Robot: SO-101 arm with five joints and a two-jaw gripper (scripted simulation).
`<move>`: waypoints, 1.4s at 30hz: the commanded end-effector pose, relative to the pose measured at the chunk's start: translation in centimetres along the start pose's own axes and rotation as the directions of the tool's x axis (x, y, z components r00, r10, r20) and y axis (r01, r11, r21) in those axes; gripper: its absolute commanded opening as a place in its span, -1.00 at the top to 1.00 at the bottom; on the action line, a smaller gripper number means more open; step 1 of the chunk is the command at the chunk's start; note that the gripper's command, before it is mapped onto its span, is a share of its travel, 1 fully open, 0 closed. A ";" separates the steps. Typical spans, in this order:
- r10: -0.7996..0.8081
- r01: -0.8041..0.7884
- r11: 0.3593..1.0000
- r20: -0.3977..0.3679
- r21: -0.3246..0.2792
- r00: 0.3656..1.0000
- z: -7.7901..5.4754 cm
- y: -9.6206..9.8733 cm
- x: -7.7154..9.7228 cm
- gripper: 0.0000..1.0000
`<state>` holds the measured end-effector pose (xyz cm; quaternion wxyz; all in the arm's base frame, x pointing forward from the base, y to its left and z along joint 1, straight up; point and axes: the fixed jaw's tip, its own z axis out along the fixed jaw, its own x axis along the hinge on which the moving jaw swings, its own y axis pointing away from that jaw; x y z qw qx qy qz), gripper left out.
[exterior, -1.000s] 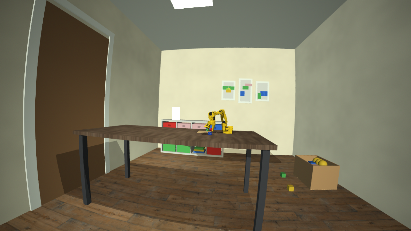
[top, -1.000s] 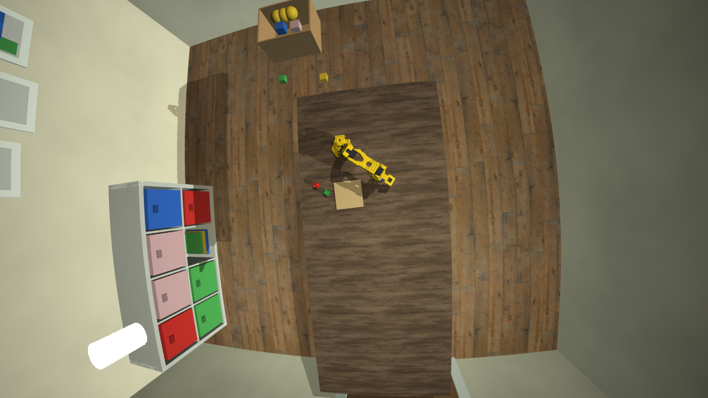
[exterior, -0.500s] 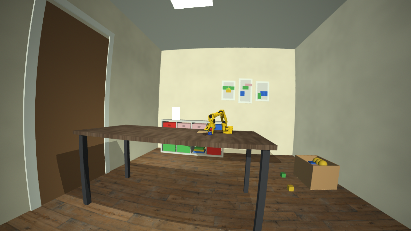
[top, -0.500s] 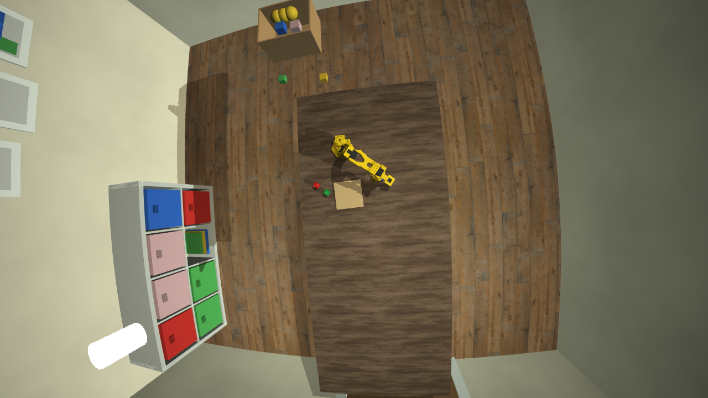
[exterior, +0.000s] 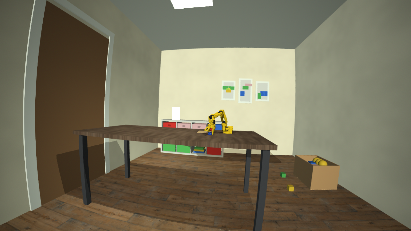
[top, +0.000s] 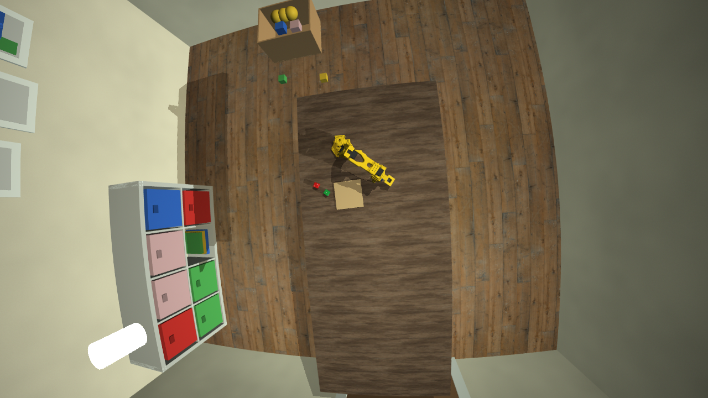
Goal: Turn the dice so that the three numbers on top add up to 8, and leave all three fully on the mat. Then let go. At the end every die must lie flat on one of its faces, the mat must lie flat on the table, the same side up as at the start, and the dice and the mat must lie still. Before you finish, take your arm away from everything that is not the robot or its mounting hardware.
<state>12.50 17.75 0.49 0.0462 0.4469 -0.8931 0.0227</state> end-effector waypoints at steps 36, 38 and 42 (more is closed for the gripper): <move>-0.015 0.015 1.000 0.019 -0.002 1.000 -0.1 -0.7 -0.2 0.68; -0.015 0.015 1.000 0.019 -0.003 1.000 -0.1 -0.8 -0.2 0.70; -0.015 0.015 1.000 0.019 -0.003 1.000 -0.1 -0.9 -0.2 0.73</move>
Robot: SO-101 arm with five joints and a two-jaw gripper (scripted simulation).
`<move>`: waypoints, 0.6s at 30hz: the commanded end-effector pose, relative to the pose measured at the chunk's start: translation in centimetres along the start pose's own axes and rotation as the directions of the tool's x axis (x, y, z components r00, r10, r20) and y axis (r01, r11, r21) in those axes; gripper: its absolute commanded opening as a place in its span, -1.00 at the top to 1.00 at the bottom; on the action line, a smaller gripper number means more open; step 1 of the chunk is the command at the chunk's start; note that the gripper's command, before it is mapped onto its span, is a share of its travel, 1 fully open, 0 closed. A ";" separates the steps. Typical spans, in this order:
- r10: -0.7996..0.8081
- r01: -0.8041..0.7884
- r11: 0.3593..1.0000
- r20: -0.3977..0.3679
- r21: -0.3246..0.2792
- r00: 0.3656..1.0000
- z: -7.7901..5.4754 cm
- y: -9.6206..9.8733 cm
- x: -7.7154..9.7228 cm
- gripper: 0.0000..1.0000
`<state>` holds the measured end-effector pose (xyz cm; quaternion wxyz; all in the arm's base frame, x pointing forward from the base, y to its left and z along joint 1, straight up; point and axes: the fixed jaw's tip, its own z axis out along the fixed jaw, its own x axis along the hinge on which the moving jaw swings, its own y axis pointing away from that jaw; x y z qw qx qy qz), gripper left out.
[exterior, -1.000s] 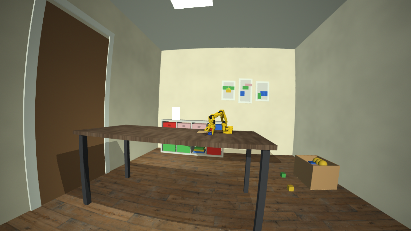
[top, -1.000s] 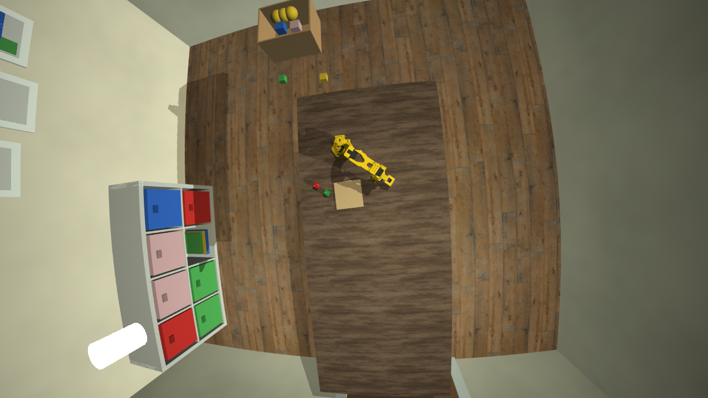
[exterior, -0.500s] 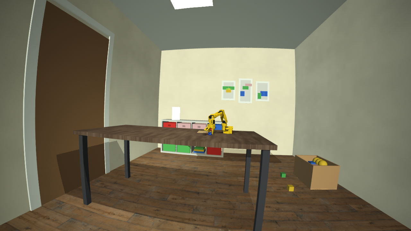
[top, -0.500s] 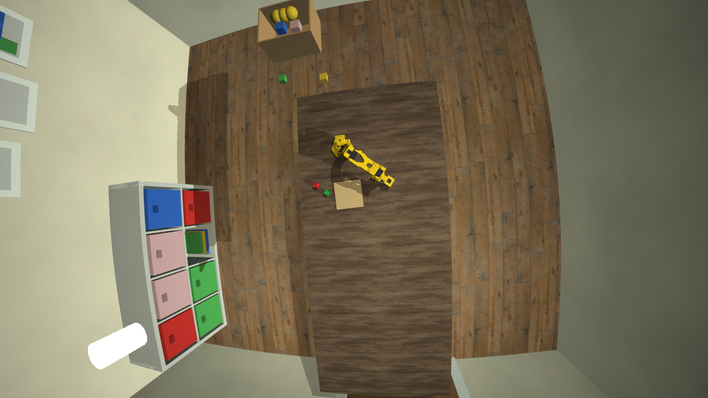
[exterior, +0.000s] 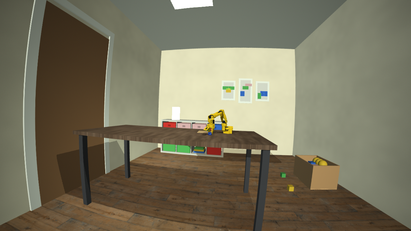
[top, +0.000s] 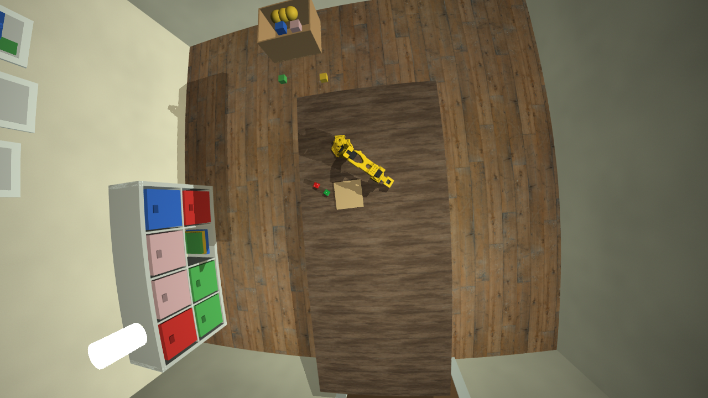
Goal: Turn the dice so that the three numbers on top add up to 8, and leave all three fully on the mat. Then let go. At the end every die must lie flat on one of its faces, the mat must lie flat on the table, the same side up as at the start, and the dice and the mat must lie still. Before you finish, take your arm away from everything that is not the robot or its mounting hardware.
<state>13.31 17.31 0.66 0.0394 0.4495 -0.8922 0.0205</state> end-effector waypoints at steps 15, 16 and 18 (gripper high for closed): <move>-0.010 0.010 1.000 0.005 -0.006 1.000 0.1 0.0 0.0 0.80; -0.010 0.010 1.000 0.005 -0.006 1.000 0.1 0.0 0.0 0.83; -0.010 0.010 1.000 0.005 -0.006 1.000 0.1 0.0 0.0 0.89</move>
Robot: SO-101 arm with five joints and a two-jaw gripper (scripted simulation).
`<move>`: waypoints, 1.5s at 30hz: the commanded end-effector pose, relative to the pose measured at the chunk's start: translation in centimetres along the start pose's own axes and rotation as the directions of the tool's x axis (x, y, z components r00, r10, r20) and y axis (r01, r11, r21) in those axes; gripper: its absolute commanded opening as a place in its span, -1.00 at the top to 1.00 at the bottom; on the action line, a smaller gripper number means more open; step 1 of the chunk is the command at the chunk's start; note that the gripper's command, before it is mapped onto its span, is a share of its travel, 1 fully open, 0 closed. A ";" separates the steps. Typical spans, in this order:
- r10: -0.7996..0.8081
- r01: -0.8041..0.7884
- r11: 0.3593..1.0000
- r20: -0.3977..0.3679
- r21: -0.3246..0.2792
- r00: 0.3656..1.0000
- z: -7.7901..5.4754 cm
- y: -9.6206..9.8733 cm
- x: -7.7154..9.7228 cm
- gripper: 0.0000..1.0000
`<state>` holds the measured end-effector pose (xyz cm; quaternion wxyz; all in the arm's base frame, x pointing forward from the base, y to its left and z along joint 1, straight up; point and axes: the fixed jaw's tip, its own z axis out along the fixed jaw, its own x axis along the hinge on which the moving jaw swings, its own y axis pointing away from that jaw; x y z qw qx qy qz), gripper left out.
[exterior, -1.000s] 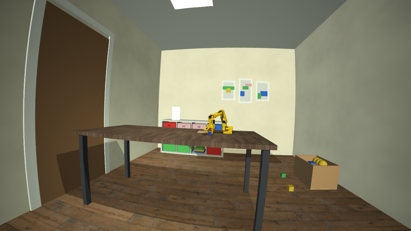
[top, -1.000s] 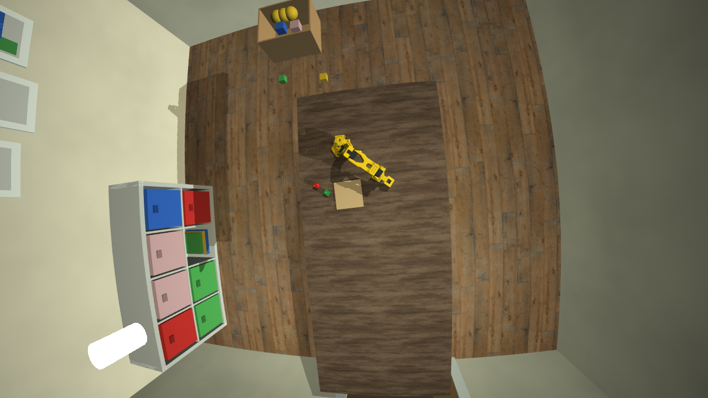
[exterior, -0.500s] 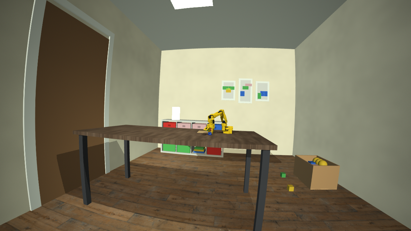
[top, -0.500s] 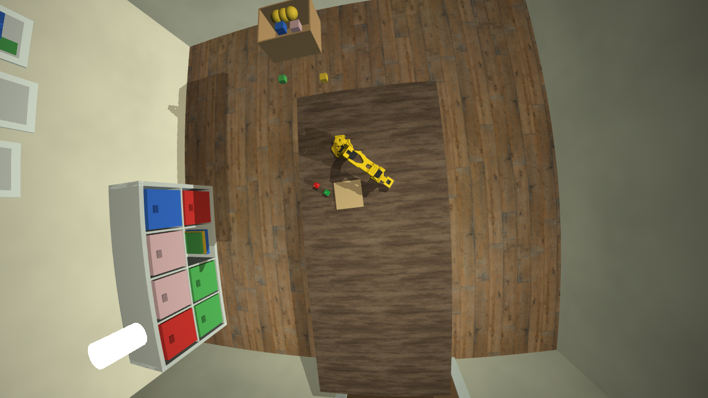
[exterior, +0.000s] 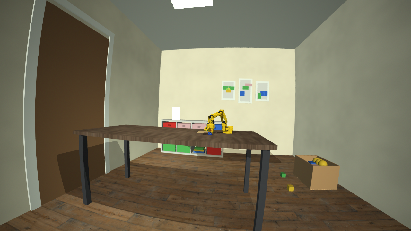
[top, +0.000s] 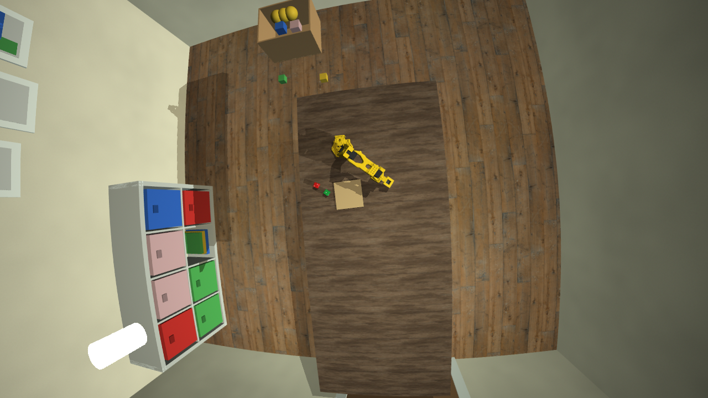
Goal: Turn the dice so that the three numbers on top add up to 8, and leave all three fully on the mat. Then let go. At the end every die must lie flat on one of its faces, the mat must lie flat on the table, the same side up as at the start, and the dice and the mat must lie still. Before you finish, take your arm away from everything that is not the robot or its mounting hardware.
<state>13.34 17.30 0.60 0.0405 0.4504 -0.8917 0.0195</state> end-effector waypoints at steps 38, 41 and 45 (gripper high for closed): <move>-0.008 0.008 1.000 0.095 0.003 0.995 -5.0 1.2 -2.6 1.00; -0.008 0.008 1.000 0.099 0.003 0.995 -5.1 1.2 -2.7 1.00; -0.007 0.007 1.000 0.099 0.003 0.995 -5.1 1.1 -2.7 1.00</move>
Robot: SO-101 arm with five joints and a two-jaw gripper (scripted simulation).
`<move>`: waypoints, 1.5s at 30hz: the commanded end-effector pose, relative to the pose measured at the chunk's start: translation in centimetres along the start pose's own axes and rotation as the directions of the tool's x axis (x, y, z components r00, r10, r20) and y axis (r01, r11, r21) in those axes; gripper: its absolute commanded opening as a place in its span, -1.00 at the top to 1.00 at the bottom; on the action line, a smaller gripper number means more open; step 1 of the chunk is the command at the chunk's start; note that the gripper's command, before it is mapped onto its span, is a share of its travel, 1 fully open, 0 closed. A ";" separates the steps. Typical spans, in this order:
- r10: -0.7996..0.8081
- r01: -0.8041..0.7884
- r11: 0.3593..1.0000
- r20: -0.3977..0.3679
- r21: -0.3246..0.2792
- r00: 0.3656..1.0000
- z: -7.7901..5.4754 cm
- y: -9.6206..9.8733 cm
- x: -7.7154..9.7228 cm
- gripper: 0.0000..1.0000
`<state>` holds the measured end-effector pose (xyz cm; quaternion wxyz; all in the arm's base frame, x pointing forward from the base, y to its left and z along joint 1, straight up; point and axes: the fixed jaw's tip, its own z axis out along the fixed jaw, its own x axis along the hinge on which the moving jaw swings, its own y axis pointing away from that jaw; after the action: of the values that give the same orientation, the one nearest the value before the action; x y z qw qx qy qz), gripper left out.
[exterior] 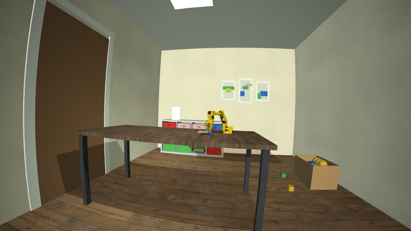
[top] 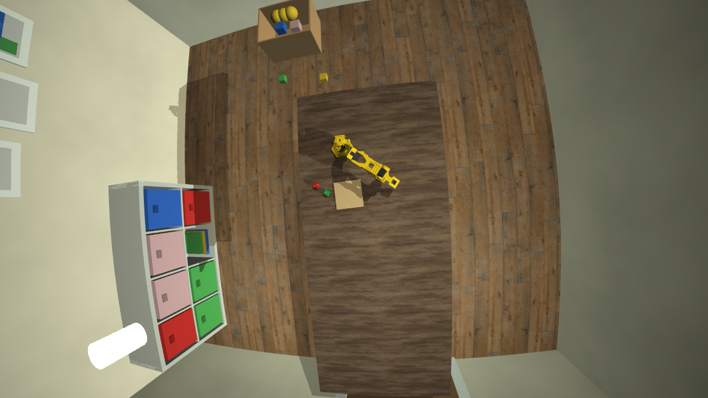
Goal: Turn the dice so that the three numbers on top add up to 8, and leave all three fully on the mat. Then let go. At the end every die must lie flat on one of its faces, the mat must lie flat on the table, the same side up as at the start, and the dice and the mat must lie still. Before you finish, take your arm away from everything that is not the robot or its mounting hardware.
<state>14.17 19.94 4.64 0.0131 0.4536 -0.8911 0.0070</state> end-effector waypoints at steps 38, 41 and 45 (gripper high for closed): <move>0.702 -0.703 0.711 0.082 -0.020 0.707 0.1 -18.9 5.1 1.00; 0.725 -0.726 0.688 0.084 -0.021 0.684 0.1 -19.6 5.7 1.00; 0.735 -0.736 0.676 0.084 -0.021 0.673 0.1 -19.9 5.9 1.00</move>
<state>26.12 3.81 3.78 -0.0106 0.0677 -0.9977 0.0000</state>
